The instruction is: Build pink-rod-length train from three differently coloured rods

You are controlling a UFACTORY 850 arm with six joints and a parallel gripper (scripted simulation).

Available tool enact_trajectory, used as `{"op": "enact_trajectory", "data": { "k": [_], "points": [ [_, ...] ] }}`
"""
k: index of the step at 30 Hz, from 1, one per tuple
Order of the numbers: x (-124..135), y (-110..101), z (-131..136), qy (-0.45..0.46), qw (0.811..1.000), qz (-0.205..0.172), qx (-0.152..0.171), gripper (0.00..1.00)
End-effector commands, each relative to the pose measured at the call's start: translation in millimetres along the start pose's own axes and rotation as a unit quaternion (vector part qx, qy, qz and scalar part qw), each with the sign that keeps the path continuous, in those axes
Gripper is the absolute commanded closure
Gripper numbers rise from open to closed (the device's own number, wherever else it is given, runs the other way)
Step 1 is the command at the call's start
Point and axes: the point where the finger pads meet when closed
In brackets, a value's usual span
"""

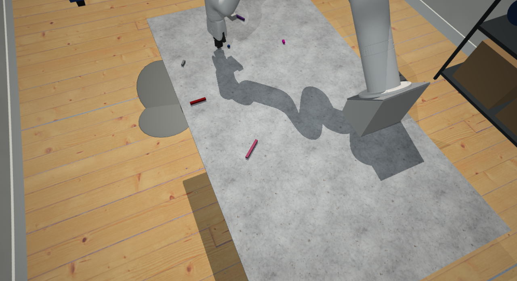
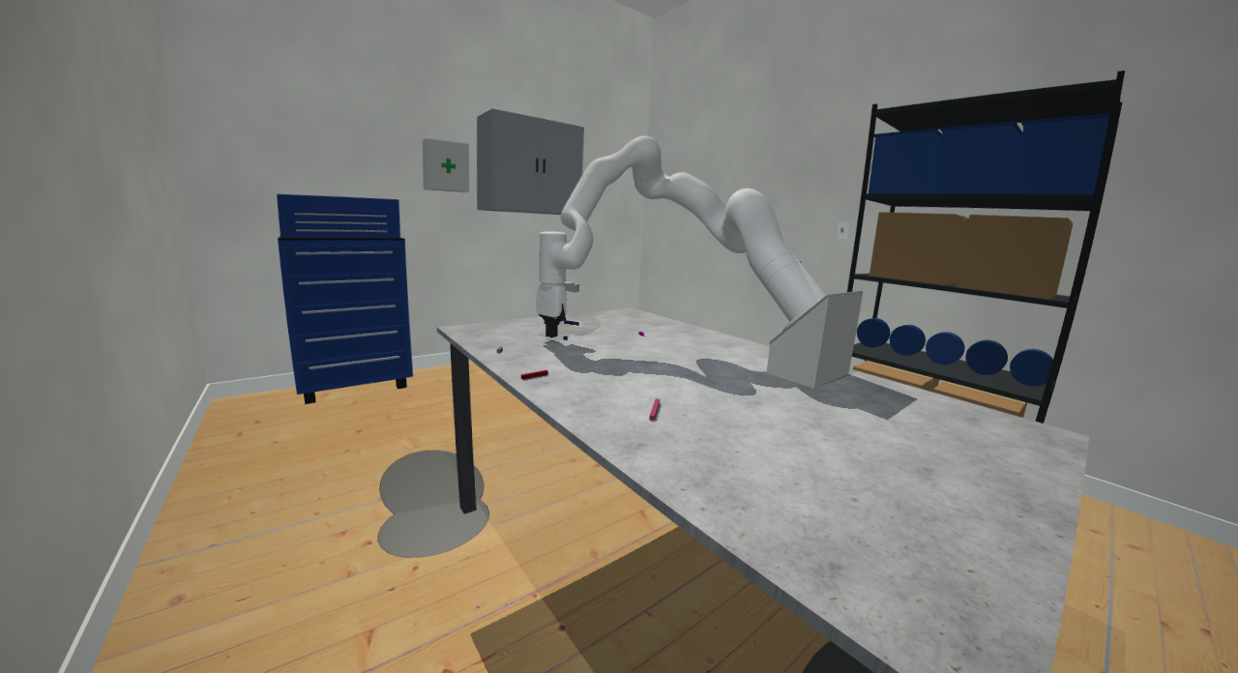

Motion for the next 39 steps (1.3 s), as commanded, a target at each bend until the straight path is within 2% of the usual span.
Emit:
{"op": "enact_trajectory", "data": {
  "k": [1,28,39],
  "points": [
    [-0.1,-0.7,-0.8,0.000,1.000,0.000,-0.001,0.96],
    [-0.3,-0.5,-0.8,0.000,1.000,0.000,-0.001,0.96],
    [-0.3,5.6,-0.8,0.000,1.000,0.000,-0.001,0.96]
  ]
}}
Point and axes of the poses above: the point where the finger pads meet when closed, its own y axis out along the fingers, its own z axis across the jaws, x = y × z, and after that the axes turned 14 degrees about -y, right-handed
